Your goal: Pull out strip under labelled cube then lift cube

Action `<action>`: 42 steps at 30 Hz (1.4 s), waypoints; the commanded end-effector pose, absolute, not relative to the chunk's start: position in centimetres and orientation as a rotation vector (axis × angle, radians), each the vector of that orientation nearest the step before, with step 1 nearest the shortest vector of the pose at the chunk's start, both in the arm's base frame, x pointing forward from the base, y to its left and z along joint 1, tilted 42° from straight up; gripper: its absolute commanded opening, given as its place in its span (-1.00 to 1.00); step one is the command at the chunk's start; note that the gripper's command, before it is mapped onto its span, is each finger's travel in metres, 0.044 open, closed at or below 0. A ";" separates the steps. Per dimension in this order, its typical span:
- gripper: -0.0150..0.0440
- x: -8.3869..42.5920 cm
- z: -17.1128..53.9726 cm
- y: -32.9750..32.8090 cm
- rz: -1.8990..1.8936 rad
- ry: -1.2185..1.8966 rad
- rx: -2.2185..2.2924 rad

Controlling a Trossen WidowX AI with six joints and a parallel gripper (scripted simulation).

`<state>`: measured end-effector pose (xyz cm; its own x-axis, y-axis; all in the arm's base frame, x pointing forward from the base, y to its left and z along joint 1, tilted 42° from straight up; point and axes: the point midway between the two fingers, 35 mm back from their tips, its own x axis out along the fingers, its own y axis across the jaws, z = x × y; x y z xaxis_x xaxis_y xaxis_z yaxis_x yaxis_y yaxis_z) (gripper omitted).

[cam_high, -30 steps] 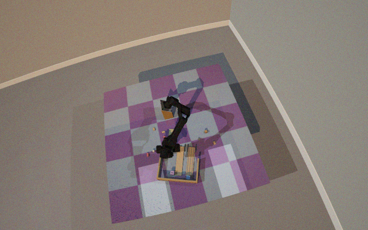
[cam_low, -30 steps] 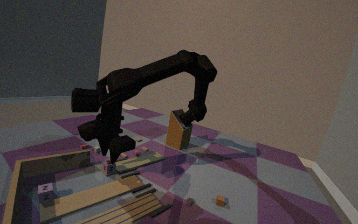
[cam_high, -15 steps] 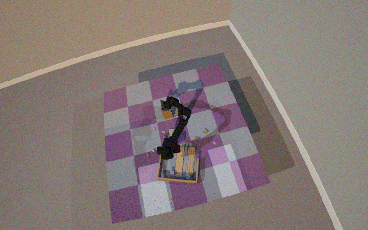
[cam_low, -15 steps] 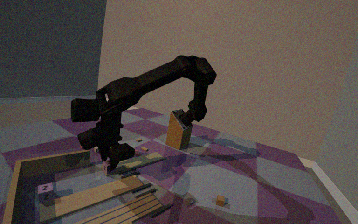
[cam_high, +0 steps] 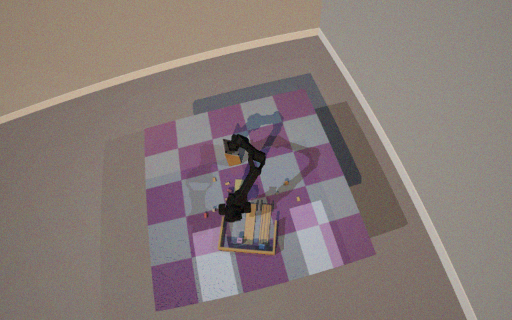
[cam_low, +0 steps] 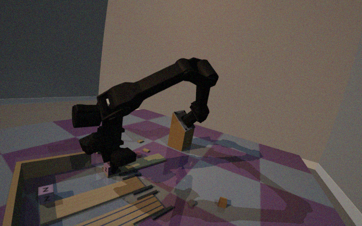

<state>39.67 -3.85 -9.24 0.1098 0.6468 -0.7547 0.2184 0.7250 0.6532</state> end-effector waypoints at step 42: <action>-0.49 29.9 -5.2 -4.8 0.361 1.470 0.761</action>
<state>30.22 -4.46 -5.57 0.0995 0.6535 -0.7504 0.2312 0.7183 0.6562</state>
